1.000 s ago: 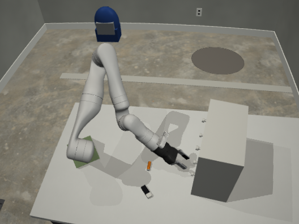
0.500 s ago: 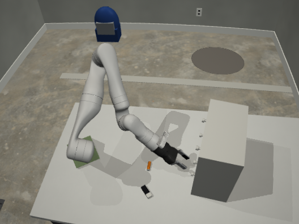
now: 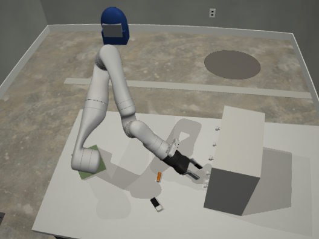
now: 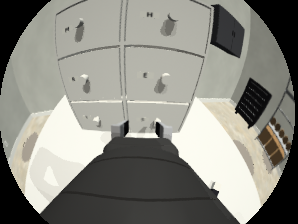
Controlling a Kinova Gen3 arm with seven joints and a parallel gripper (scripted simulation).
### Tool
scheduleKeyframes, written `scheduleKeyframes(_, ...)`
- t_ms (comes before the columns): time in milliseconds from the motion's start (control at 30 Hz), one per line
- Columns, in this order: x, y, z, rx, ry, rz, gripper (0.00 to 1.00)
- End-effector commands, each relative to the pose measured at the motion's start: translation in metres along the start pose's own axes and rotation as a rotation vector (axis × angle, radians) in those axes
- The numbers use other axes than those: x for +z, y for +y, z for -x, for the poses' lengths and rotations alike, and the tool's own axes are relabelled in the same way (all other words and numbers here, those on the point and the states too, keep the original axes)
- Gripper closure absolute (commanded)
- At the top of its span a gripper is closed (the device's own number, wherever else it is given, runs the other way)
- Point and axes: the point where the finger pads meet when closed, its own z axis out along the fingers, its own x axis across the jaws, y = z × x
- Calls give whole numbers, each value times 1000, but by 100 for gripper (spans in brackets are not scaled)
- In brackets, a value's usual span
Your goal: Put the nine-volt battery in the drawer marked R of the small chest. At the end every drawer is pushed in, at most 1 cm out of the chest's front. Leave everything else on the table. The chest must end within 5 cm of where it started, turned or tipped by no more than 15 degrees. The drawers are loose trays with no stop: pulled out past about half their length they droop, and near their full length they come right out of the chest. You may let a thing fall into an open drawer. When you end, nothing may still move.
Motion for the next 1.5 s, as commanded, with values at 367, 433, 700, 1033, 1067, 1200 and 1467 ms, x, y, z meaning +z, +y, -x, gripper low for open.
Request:
scheduleKeyframes(367,-23,-26,7,-8,-34,10,0)
scheduleKeyframes(433,-23,-26,7,-8,-34,10,0)
scheduleKeyframes(700,-23,-26,7,-8,-34,10,0)
scheduleKeyframes(1033,-23,-27,7,-8,-33,12,0)
scheduleKeyframes(1067,-23,-27,6,-8,-33,12,0)
scheduleKeyframes(1200,-24,-27,6,-8,-33,14,0)
scheduleKeyframes(1467,-25,-27,6,-8,-32,20,0)
